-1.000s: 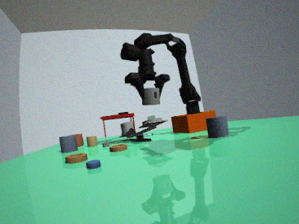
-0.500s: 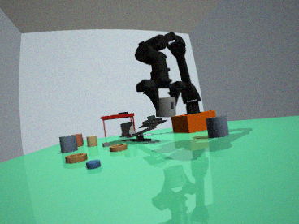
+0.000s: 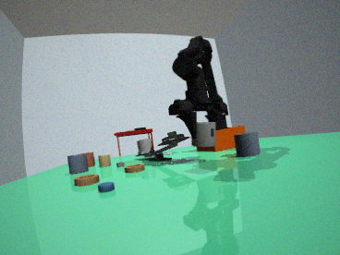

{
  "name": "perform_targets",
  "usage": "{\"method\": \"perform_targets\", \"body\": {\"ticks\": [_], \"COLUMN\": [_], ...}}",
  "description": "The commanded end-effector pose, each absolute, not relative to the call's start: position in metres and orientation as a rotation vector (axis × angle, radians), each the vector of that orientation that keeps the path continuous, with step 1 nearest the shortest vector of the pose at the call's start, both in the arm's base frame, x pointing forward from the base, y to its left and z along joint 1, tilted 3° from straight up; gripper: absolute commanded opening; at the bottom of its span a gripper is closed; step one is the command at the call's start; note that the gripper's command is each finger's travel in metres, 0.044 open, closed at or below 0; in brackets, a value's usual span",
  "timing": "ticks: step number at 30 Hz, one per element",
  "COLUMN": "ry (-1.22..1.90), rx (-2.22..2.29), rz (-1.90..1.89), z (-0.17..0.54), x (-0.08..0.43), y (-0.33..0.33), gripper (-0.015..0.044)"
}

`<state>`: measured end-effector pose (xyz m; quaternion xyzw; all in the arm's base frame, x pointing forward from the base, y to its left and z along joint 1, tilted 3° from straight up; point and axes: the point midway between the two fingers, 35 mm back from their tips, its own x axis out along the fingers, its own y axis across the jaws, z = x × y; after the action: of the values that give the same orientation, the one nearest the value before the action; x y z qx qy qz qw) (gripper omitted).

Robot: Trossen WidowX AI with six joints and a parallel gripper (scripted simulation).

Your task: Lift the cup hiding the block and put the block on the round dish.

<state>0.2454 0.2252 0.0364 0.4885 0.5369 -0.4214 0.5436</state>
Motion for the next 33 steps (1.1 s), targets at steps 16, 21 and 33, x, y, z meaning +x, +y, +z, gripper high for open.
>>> {"method": "perform_targets", "body": {"ticks": [16, 21, 33], "ry": [1.271, 1.271, 1.276], "rx": [1.144, 1.144, 1.15], "rz": [-1.02, -1.02, -1.009], "z": [-0.004, -0.013, -0.007], "x": [0.244, 0.244, 0.245], "y": [0.224, 0.225, 0.226], "gripper": [0.0, 0.0, 0.0263]}}
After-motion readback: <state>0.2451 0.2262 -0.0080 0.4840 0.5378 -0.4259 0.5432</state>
